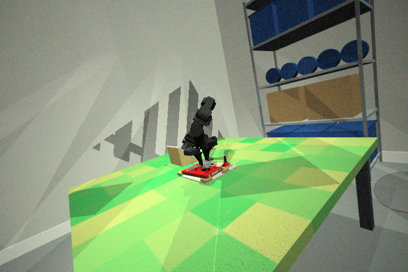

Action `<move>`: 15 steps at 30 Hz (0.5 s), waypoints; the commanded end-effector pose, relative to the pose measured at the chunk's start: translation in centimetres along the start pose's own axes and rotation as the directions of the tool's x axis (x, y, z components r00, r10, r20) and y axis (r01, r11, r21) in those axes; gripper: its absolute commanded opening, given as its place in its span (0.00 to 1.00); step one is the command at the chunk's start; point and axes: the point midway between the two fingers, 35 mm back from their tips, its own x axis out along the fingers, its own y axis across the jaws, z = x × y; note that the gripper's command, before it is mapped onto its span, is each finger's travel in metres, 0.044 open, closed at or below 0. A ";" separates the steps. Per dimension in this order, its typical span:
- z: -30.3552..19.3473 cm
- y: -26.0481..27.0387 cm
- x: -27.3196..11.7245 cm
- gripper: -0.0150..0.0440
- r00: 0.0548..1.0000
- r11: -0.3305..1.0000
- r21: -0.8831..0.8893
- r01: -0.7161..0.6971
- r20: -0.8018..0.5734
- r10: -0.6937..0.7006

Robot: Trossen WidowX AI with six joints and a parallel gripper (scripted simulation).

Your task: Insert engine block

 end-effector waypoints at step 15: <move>0.0 0.0 0.7 0.52 1.000 1.000 0.005 -0.003 0.002 0.003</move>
